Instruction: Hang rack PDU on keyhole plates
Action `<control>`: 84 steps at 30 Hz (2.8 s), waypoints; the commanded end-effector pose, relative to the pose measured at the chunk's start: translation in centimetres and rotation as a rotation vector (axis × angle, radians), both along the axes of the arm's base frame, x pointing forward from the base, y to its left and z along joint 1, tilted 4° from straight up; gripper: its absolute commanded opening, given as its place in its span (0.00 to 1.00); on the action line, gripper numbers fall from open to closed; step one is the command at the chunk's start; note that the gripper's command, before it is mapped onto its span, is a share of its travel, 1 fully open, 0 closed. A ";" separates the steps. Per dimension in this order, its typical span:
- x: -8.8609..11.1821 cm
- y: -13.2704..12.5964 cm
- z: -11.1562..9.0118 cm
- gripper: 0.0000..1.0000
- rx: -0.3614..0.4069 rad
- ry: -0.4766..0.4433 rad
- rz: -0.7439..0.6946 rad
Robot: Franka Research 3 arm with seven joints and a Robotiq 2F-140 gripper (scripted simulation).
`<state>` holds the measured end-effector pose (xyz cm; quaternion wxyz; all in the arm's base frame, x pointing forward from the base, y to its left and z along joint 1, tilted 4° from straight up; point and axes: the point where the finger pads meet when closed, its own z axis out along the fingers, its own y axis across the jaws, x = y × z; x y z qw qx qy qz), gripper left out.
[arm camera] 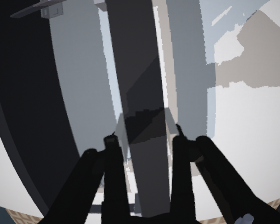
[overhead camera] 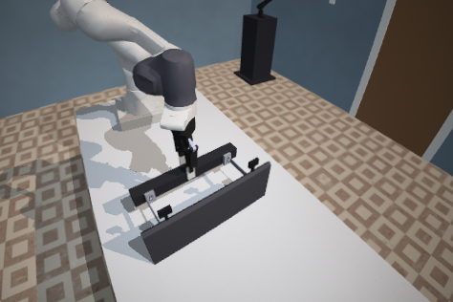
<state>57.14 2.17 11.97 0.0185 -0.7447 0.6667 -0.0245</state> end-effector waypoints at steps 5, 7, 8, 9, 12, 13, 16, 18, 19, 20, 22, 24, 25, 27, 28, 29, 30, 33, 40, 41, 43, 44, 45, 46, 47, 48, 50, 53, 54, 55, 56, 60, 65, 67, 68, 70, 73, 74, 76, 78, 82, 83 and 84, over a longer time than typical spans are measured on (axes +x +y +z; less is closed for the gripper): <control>0.3 0.0 -0.2 0.00 0.001 -0.007 0.001; 0.3 0.0 -0.3 0.00 0.001 -0.007 0.001; 0.3 0.0 -0.3 0.00 0.001 -0.007 0.001; 0.3 0.0 -0.4 0.00 0.001 -0.007 0.001; 0.3 0.0 -0.6 0.00 0.001 -0.007 0.001; 0.3 0.0 -0.6 0.00 0.001 -0.007 0.001; 0.4 0.0 -0.8 0.00 0.001 -0.007 0.001; 0.4 0.0 -0.8 0.00 0.001 -0.007 0.001; 0.4 0.0 -0.9 0.00 0.001 -0.007 0.001; 0.4 0.0 -0.9 0.00 0.001 -0.007 0.001; 0.4 0.0 -0.9 0.00 0.001 -0.007 0.001; 0.4 0.0 -0.9 0.00 0.001 -0.007 0.001; 0.4 0.0 -0.9 0.00 0.001 -0.007 0.001; 0.4 0.0 -0.9 0.00 0.001 -0.007 0.001; 0.4 0.0 -1.0 0.00 0.001 -0.007 0.001; 0.4 0.0 -1.0 0.00 0.001 -0.007 0.001; 0.4 0.0 -1.0 0.00 0.001 -0.007 0.001; 0.4 0.0 -1.0 0.00 0.001 -0.007 0.001; 0.4 0.0 -1.0 0.00 0.001 -0.007 0.001; 0.4 0.0 -1.0 0.00 0.001 -0.007 0.001; 0.4 0.0 -1.0 0.00 0.001 -0.007 0.001; 0.4 0.0 -1.0 0.00 0.001 -0.007 0.001; 0.4 0.0 -1.0 0.00 0.001 -0.007 0.001; 0.4 0.0 -1.0 1.00 0.001 -0.007 0.001; 0.4 0.0 -1.0 1.00 0.001 -0.007 0.001; 0.4 0.0 -1.0 1.00 0.001 -0.007 0.001; 0.4 0.0 -1.0 1.00 0.001 -0.007 0.001; 0.4 0.0 -1.0 1.00 0.001 -0.007 0.001; 0.4 0.0 -1.0 1.00 0.001 -0.007 0.001; 0.4 0.0 -1.0 1.00 0.001 -0.007 0.001; 0.4 0.0 -1.0 1.00 0.001 -0.007 0.001; 0.4 0.0 -1.0 1.00 0.001 -0.007 0.001; 0.4 0.0 -1.0 1.00 0.001 -0.007 0.001; 0.4 0.0 -1.0 1.00 0.001 -0.007 0.001; 0.4 0.0 -1.0 1.00 0.001 -0.007 0.001; 0.4 0.0 -1.0 1.00 0.001 -0.007 0.001; 0.4 0.0 -1.0 1.00 0.001 -0.007 0.001; 0.4 0.0 -1.0 1.00 0.001 -0.007 0.001; 0.4 0.0 -1.0 1.00 0.001 -0.007 0.001; 0.4 0.0 -1.0 1.00 0.001 -0.007 0.001; 0.4 0.0 -0.8 1.00 0.001 -0.007 0.001; 0.3 0.0 -0.7 1.00 0.001 -0.007 0.001; 0.3 0.0 -0.5 1.00 0.001 -0.007 0.001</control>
